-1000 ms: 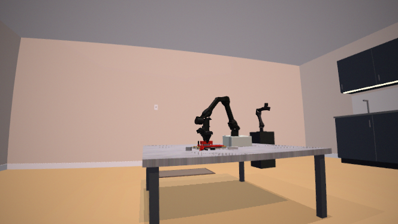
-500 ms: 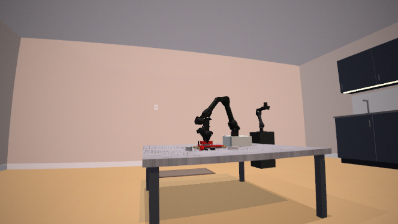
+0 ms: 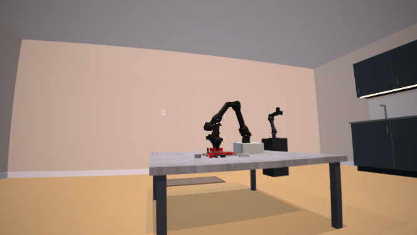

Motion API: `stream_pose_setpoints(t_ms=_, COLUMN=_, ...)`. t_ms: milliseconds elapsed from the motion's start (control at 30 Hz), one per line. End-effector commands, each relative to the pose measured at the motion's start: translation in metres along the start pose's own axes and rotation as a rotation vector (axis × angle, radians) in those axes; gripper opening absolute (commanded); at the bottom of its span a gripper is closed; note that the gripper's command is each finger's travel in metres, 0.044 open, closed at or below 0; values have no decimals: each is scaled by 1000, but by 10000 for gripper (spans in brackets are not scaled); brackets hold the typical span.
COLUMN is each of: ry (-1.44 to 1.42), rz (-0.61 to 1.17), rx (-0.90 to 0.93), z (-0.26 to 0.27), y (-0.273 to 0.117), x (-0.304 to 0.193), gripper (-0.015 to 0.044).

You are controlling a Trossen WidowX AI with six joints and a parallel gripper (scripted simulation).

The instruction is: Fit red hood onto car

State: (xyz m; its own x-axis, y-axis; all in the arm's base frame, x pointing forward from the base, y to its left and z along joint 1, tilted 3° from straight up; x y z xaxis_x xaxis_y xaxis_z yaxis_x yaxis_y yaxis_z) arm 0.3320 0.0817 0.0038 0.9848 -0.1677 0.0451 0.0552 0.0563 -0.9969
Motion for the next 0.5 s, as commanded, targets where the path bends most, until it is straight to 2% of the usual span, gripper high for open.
stream_pose_setpoints(t_ms=0, ry=0, rz=0, rx=0, z=0, y=0, x=0, gripper=263)
stream_pose_setpoints(t_ms=233, ry=0, rz=0, rx=0, z=0, y=0, x=0, gripper=440)
stream_pose_setpoints(t_ms=367, ry=0, rz=1, rx=0, z=0, y=-2, x=0, gripper=440)
stream_pose_setpoints(t_ms=467, ry=0, rz=8, rx=0, z=1, y=-22, x=3, gripper=440)
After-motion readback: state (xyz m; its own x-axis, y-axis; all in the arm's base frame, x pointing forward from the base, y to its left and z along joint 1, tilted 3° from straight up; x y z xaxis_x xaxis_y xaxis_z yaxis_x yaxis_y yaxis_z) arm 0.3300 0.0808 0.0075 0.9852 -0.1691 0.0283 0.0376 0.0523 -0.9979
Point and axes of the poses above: the point midway between the two fingers, 35 mm back from their tips, its own y axis out along the fingers, its own z axis across the jaws, x = y × z, the point moved 1 cm from there along -y, back along the fingers, and after that the axes turned 7 degrees about y, right-handed, at the moved point
